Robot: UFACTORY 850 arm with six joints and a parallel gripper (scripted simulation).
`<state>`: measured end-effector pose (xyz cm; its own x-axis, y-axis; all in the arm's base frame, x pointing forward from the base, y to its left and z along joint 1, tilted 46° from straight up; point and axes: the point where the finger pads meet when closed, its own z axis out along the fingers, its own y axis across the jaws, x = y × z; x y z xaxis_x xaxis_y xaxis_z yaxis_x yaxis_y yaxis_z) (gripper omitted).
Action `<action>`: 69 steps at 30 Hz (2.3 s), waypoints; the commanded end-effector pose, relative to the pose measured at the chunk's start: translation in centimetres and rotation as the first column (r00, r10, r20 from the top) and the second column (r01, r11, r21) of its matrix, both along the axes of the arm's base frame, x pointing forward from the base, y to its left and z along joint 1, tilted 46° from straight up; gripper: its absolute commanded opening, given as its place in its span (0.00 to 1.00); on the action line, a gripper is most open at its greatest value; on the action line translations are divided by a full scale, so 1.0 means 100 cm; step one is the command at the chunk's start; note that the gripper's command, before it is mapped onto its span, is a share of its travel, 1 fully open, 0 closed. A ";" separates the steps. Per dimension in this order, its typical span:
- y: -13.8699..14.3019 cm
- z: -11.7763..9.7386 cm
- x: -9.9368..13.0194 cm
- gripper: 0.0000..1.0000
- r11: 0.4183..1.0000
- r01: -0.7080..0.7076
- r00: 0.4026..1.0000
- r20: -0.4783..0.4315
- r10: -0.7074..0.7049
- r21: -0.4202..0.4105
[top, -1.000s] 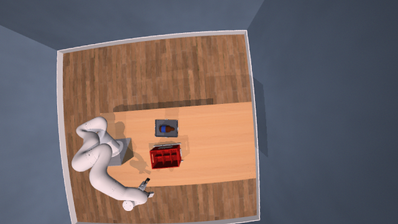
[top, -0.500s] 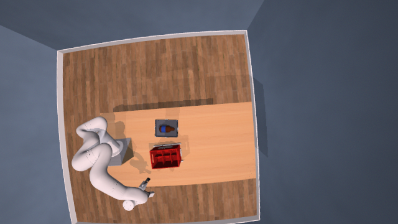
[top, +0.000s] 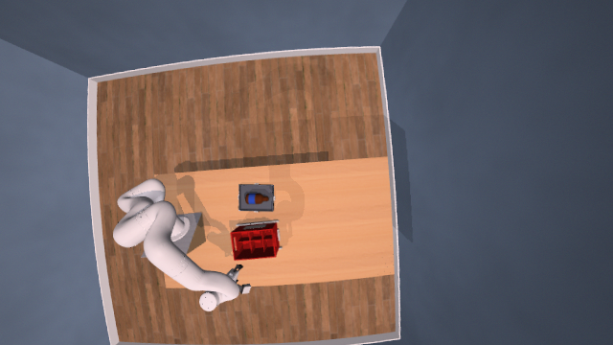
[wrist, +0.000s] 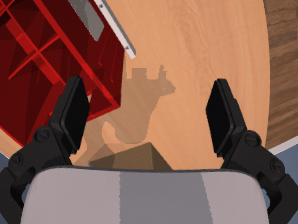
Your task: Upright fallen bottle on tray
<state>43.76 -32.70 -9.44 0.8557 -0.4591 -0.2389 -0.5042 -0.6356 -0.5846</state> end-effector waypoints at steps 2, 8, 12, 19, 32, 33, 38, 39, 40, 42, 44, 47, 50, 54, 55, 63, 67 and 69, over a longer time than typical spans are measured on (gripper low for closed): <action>0.015 0.043 0.054 1.00 0.998 -0.032 0.997 0.069 0.036 -0.049; 0.036 0.081 0.097 1.00 0.995 -0.060 0.989 0.129 0.070 -0.083; 0.044 0.094 0.110 1.00 0.993 -0.069 0.985 0.150 0.082 -0.094; 0.079 0.142 0.157 1.00 0.986 -0.099 0.966 0.225 0.127 -0.131; 0.158 0.233 0.225 1.00 0.972 -0.148 0.910 0.360 0.206 -0.184; 0.163 0.239 0.228 1.00 0.971 -0.150 0.906 0.368 0.211 -0.187; 0.218 0.256 0.225 1.00 0.972 -0.209 0.913 0.336 0.233 -0.106; 0.223 0.256 0.224 1.00 0.972 -0.214 0.914 0.331 0.234 -0.097; 0.238 0.259 0.219 1.00 0.970 -0.232 0.920 0.310 0.241 -0.066; 0.252 0.261 0.215 1.00 0.968 -0.248 0.924 0.291 0.248 -0.039; 0.273 0.265 0.207 1.00 0.962 -0.272 0.930 0.256 0.262 0.005; 0.281 0.266 0.203 1.00 0.959 -0.281 0.933 0.242 0.268 0.022; 0.296 0.269 0.197 1.00 0.954 -0.297 0.936 0.215 0.279 0.053; 0.300 0.270 0.195 1.00 0.952 -0.301 0.936 0.208 0.283 0.061; 0.300 0.270 0.195 1.00 0.952 -0.301 0.936 0.208 0.283 0.061; 0.300 0.270 0.195 0.00 0.952 -0.301 0.936 0.208 0.283 0.061; 0.300 0.270 0.195 0.00 0.952 -0.301 0.936 0.208 0.283 0.061; 0.300 0.270 0.195 0.00 0.952 -0.301 0.936 0.208 0.283 0.061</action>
